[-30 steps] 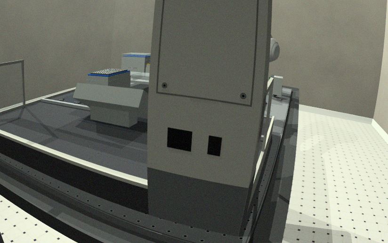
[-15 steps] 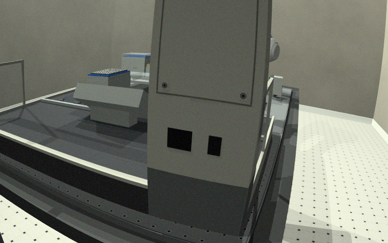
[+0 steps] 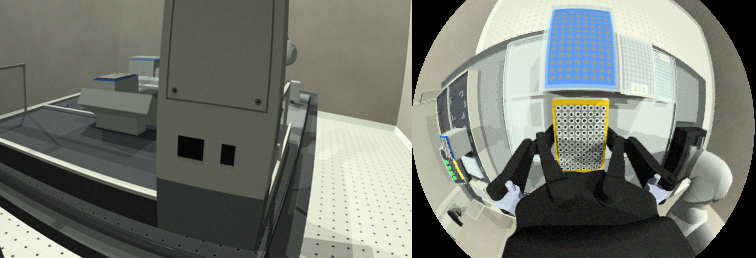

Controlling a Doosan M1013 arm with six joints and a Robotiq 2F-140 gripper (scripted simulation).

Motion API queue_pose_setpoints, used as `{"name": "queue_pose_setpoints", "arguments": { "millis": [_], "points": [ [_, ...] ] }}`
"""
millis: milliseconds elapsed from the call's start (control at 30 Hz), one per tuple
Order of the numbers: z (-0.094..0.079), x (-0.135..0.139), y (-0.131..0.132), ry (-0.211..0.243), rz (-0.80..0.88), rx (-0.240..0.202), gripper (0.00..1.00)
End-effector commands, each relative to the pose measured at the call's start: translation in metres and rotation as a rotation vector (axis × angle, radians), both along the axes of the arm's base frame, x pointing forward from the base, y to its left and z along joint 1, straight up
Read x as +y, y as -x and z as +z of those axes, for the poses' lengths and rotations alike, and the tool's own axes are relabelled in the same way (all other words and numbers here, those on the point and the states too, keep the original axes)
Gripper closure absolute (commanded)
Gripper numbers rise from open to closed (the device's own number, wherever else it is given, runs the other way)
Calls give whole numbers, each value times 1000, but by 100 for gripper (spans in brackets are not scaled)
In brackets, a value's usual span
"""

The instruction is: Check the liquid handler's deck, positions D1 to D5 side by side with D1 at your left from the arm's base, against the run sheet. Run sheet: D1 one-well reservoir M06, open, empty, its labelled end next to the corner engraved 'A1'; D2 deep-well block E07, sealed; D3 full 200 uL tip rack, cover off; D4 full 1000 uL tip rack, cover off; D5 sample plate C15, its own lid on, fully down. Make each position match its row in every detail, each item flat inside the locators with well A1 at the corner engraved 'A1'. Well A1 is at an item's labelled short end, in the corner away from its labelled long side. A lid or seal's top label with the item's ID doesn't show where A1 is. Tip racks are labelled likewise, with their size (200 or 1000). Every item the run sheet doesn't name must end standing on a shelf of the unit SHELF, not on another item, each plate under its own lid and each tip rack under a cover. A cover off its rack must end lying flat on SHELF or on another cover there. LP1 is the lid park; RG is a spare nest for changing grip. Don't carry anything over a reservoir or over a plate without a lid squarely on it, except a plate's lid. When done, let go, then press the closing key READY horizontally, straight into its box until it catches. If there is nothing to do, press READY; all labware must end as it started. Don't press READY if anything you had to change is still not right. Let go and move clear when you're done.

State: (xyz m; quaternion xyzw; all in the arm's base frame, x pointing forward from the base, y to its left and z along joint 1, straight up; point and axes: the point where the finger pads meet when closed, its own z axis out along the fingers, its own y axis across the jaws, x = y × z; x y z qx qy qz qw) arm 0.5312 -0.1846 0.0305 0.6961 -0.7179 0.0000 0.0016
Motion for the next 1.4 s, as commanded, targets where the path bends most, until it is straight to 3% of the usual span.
{"name": "queue_pose_setpoints", "arguments": {
  "millis": [0, 333, 1367],
  "points": [
    [1, 0, 0, 0, 0, -1, 34],
    [1, 0, 0, 0, 0, -1, 34],
    [46, 0, -1, 0, 0, -1, 34]
  ]
}}
